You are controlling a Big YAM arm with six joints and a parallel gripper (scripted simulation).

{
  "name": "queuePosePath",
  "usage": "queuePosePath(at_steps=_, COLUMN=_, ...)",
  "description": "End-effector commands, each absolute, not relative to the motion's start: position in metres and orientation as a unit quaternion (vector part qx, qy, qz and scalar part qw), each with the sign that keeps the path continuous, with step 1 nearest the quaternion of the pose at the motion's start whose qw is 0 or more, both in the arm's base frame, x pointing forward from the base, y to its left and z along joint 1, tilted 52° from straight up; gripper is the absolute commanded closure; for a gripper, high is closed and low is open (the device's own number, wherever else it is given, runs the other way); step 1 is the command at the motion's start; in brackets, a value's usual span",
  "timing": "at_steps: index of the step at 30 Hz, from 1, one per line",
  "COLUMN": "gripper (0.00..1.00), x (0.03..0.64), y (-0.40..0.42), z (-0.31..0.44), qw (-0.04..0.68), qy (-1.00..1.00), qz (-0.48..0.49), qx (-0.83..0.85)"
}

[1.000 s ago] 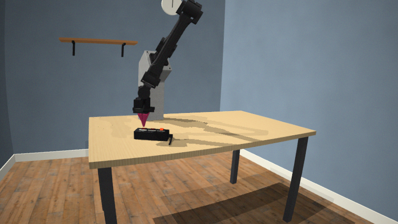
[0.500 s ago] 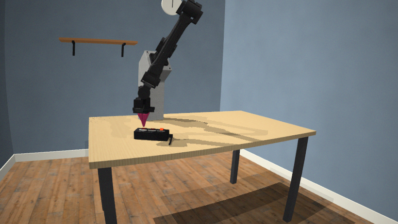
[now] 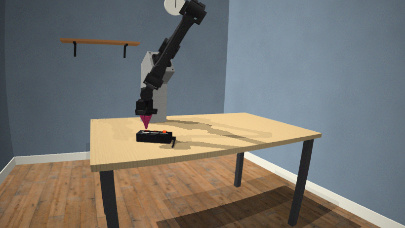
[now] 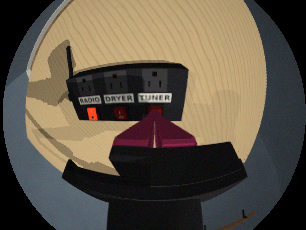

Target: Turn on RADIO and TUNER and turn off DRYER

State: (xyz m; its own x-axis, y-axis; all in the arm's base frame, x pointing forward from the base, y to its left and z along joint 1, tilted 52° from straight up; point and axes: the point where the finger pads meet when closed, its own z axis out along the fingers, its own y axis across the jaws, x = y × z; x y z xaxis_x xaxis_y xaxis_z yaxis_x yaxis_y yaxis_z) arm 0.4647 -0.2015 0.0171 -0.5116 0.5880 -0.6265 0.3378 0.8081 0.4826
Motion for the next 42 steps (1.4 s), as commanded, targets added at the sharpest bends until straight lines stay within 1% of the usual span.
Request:
queuePosePath(at_steps=1, gripper=1.00, x=0.4647, y=-0.1996, z=0.0146, qw=0.415, qy=0.854, qz=0.153, qx=0.274)
queuePosePath(at_steps=42, gripper=1.00, x=0.4586, y=-0.1955, z=0.0079, qw=0.409, qy=0.856, qz=0.154, qx=0.276)
